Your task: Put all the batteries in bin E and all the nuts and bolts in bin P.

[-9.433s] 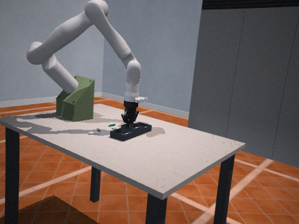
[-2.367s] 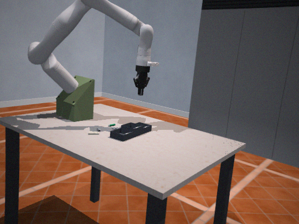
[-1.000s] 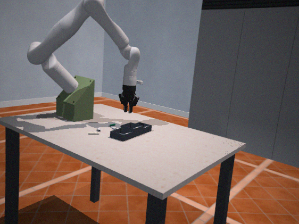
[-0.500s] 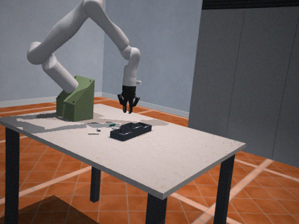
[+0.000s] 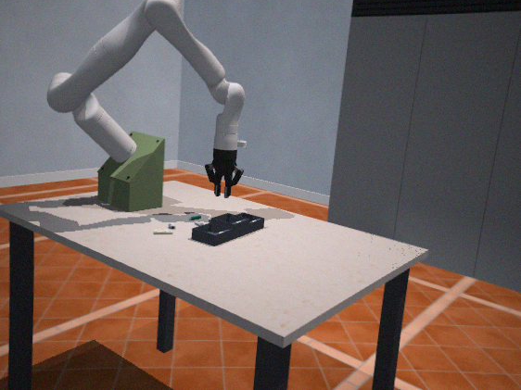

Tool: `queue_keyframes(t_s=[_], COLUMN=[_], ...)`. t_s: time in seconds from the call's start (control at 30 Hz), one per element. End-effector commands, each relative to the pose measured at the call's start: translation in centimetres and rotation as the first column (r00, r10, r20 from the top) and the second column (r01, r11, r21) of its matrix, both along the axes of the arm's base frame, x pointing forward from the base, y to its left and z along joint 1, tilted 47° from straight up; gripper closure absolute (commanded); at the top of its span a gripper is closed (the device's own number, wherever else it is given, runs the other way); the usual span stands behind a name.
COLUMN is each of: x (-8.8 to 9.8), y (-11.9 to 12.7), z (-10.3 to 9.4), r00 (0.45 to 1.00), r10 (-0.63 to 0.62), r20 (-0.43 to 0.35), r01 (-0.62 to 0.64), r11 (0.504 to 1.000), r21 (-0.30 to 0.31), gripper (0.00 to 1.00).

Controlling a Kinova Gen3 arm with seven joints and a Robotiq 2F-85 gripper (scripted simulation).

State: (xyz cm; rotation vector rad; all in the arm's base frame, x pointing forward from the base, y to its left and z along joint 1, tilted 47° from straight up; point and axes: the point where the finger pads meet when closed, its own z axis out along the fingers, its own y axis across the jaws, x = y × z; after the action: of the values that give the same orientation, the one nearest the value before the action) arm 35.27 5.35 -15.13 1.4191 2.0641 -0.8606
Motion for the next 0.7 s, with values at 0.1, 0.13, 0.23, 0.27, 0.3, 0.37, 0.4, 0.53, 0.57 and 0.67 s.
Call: queue_keyframes(t_s=[0.1, 0.13, 0.23, 0.27, 0.3, 0.37, 0.4, 0.53, 0.57, 0.67], x=[0.0, 0.0, 0.0, 0.1, 0.1, 0.1, 0.1, 0.0, 0.0, 0.0], y=[0.1, 0.1, -0.2, -0.5, -0.8, -0.8, -1.1, -2.3, -2.6, -3.5], z=[0.0, 0.0, -0.3, -0.5, -0.8, -0.8, -1.1, -2.1, -2.4, -3.2], r00=[1.000, 1.000, 1.000, 1.000, 1.000, 1.000, 1.000, 1.000, 1.000, 1.000], r10=[0.001, 0.001, 0.001, 0.001, 0.001, 0.001, 0.001, 0.001, 0.001, 0.001], r20=[0.001, 0.001, 0.001, 0.001, 0.001, 0.001, 0.001, 0.001, 0.001, 0.001], r01=[-0.001, -0.001, -0.001, -0.001, -0.001, -0.001, -0.001, -0.001, -0.001, -0.001], r11=[1.000, 1.000, 1.000, 1.000, 1.000, 1.000, 1.000, 1.000, 1.000, 1.000], r21=[0.001, 0.001, 0.001, 0.001, 0.001, 0.001, 0.001, 0.001, 0.001, 0.001], gripper=[0.71, 0.71, 0.71, 0.71, 0.71, 0.71, 0.71, 0.71, 0.71, 0.71])
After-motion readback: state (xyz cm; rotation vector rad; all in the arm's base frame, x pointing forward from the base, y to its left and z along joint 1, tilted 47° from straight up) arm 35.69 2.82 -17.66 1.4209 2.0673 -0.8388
